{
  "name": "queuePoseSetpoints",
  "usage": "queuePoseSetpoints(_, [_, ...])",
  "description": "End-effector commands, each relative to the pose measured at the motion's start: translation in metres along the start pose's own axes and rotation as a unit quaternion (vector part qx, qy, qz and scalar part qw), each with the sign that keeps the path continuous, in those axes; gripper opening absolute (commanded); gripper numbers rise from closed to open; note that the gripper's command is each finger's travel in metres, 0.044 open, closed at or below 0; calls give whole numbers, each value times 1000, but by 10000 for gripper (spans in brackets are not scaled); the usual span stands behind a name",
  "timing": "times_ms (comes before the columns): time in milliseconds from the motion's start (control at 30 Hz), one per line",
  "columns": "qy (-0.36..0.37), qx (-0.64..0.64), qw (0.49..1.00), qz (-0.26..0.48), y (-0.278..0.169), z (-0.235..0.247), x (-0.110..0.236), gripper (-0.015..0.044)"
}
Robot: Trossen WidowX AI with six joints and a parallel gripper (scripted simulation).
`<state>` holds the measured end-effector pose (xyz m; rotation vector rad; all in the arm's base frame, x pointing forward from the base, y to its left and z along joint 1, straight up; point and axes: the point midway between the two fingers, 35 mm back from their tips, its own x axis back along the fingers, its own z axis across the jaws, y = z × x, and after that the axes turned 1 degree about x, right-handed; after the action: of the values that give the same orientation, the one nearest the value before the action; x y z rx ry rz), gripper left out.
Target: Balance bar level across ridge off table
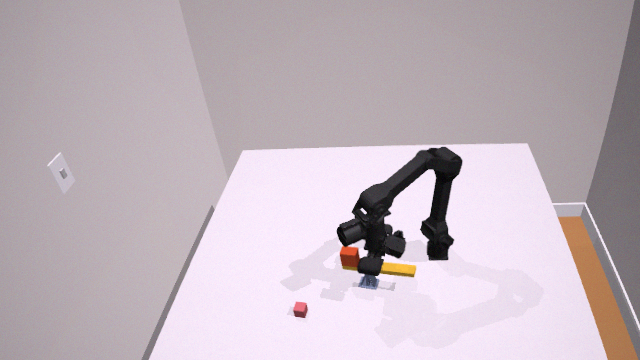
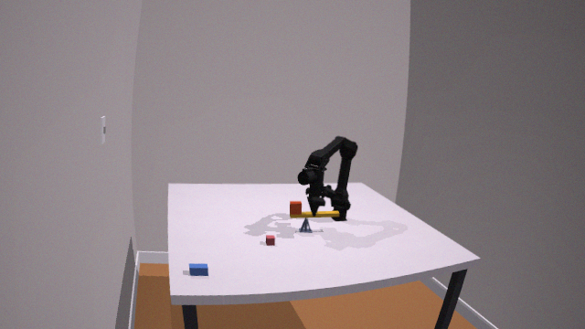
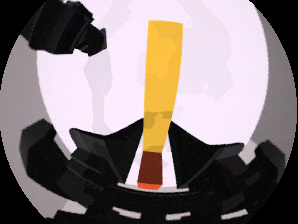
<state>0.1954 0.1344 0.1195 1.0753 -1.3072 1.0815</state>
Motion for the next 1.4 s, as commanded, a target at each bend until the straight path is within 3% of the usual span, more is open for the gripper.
queuePoseSetpoints(0, [-2, 2, 1000, 0, 0, 0, 0, 0])
queuePoseSetpoints(1367, [-2, 2, 1000, 0, 0, 0, -4, 0])
